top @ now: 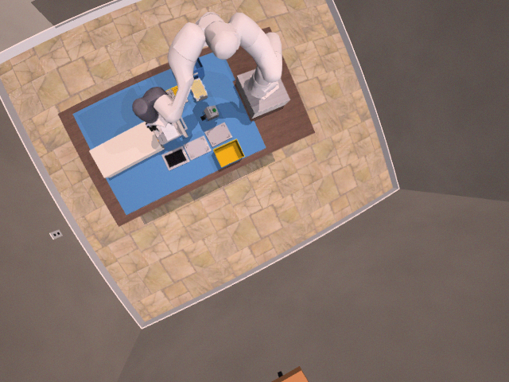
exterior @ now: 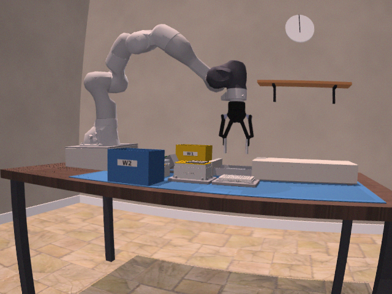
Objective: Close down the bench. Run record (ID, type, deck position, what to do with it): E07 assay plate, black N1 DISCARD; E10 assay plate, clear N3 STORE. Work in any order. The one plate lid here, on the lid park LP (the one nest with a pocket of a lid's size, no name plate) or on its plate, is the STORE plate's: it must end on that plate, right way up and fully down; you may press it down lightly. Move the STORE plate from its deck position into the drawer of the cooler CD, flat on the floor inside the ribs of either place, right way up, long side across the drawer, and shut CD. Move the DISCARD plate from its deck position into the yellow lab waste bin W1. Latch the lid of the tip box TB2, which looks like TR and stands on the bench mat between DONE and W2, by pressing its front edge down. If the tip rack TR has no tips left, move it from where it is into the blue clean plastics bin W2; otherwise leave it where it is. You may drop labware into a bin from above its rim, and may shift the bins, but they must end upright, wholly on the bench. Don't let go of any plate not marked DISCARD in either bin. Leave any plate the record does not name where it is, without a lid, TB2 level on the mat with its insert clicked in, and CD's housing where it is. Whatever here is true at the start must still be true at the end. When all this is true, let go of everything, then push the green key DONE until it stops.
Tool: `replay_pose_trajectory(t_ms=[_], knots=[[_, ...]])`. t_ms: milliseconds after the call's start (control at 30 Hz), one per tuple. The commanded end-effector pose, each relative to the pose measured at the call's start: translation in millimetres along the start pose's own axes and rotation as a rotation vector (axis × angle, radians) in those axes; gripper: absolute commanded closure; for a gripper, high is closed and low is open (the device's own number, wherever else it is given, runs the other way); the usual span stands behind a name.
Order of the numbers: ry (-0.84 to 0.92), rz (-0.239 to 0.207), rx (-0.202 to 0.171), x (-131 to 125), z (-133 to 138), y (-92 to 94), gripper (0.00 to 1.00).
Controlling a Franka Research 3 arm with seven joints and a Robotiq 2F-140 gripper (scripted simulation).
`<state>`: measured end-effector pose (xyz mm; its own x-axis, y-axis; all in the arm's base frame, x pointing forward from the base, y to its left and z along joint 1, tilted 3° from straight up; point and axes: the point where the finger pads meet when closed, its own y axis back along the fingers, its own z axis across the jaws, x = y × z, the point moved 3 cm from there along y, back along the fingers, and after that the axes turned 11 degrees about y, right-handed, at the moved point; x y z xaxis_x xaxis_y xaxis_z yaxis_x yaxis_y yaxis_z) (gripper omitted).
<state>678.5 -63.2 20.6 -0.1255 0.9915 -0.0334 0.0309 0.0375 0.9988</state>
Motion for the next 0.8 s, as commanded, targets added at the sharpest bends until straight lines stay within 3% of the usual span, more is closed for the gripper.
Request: replay_pose_trajectory(t_ms=[0,767], knots=[[0.004,0.002,0.007,0.0,-2.5,2.7,0.39],[0.004,0.002,0.007,-0.1,-2.3,29.4,0.39]])
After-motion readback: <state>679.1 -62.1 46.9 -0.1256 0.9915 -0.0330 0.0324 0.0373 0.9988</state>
